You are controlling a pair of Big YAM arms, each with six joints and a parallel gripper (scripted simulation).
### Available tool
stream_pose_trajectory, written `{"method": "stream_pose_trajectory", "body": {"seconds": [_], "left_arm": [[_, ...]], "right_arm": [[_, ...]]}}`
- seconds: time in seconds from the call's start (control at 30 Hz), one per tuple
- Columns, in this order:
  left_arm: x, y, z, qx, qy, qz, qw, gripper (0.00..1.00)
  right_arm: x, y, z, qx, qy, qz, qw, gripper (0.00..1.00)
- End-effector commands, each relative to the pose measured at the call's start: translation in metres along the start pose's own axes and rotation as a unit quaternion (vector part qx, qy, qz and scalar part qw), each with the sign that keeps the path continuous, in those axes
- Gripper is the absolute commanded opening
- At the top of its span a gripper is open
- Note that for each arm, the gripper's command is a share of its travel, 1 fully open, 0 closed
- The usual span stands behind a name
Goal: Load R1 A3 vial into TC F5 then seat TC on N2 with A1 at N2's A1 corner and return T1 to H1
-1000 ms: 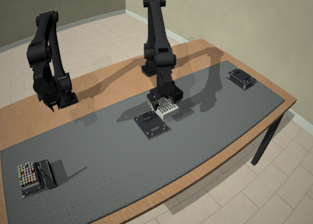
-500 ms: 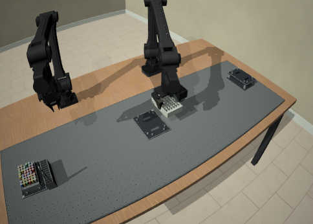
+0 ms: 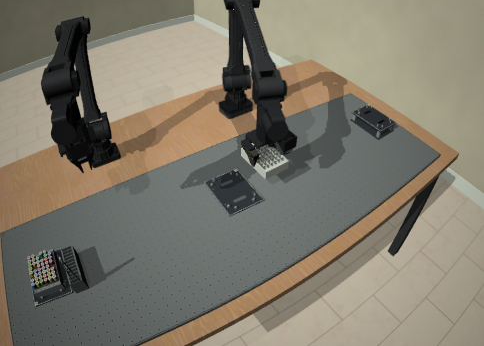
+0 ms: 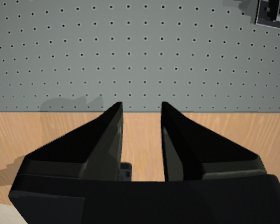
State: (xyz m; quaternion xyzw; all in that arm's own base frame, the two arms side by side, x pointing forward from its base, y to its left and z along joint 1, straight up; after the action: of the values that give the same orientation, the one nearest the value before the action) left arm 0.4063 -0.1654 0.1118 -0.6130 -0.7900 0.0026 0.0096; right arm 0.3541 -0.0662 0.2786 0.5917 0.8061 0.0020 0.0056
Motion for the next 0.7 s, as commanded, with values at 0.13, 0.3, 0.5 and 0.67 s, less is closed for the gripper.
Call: {"method": "stream_pose_trajectory", "body": {"seconds": [0.13, 0.3, 0.5, 0.67], "left_arm": [[0.012, 0.011, -0.018, -0.023, -0.016, 0.003, 1.0, 0.0], [0.021, 0.013, -0.017, -0.023, -0.016, 0.003, 1.0, 0.0], [0.026, 0.016, -0.019, -0.026, -0.018, 0.003, 0.999, 0.0], [0.031, 0.024, -0.026, -0.033, -0.021, 0.003, 0.999, 0.0]], "right_arm": [[0.0, -0.001, 0.008, 0.012, 0.008, 0.007, 1.0, 0.24], [0.0, -0.001, 0.008, 0.012, 0.008, 0.007, 1.0, 0.24], [0.0, -0.001, 0.008, 0.012, 0.008, 0.007, 1.0, 0.24], [0.0, -0.001, 0.008, 0.012, 0.008, 0.007, 1.0, 0.24]]}}
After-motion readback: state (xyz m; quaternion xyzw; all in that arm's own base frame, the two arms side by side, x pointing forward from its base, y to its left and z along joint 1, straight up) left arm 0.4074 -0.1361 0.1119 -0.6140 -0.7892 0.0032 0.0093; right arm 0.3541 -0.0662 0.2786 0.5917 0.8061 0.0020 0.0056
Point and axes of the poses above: on each arm, the point where the finger pads meet when closed, its own z axis out along the fingers, its own x axis across the jaws, y = z × x, the point moved 3 cm from there along -z, back along the fingers, and after that the axes turned 15 degrees about -z, right-handed, at the moved point
